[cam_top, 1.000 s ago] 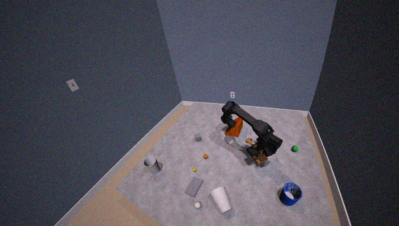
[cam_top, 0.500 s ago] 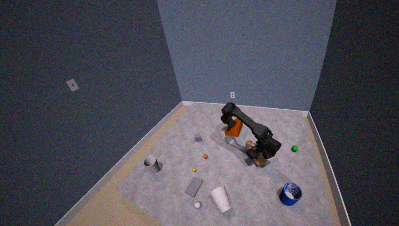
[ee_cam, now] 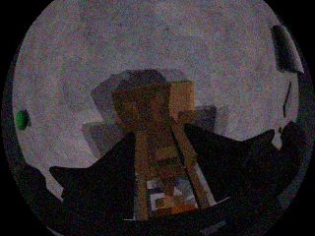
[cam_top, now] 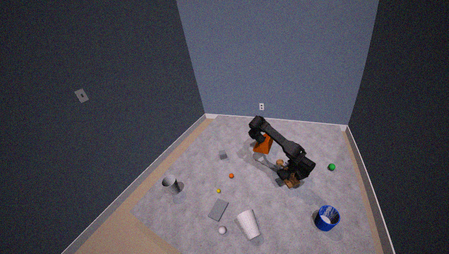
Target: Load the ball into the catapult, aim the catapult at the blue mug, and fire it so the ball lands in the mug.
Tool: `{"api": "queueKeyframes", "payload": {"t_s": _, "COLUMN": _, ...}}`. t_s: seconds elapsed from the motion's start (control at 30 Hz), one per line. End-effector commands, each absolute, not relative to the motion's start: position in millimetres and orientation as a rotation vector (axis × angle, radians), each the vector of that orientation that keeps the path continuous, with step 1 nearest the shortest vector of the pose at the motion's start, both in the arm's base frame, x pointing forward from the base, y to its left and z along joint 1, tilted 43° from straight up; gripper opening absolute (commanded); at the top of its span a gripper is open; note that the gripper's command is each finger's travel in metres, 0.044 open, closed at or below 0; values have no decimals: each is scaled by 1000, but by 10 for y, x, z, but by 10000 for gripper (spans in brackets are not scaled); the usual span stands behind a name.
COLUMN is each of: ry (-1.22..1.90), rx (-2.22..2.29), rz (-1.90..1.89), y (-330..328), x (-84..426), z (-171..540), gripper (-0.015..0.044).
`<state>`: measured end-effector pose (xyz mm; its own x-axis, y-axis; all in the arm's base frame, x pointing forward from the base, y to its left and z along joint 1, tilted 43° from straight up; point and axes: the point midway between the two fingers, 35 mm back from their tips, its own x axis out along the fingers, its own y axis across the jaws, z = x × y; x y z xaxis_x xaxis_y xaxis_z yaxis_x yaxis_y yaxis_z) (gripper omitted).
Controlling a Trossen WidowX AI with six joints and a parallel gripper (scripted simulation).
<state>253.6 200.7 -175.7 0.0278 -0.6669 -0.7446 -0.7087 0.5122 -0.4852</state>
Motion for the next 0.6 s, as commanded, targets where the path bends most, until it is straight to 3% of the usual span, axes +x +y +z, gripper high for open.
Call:
{"api": "queueKeyframes", "payload": {"t_s": 0.0, "ry": 1670, "rx": -1181, "rz": 48, "y": 2015, "x": 2538, "z": -1750, "gripper": 26}}
{"api": "queueKeyframes", "payload": {"t_s": 0.5, "ry": 1670, "rx": -1181, "rz": 49, "y": 2165, "x": 2551, "z": -1615, "gripper": 420}}
{"api": "queueKeyframes", "payload": {"t_s": 0.57, "ry": 1671, "rx": -1181, "rz": 51, "y": 2371, "x": 2550, "z": -1405, "gripper": 440}}
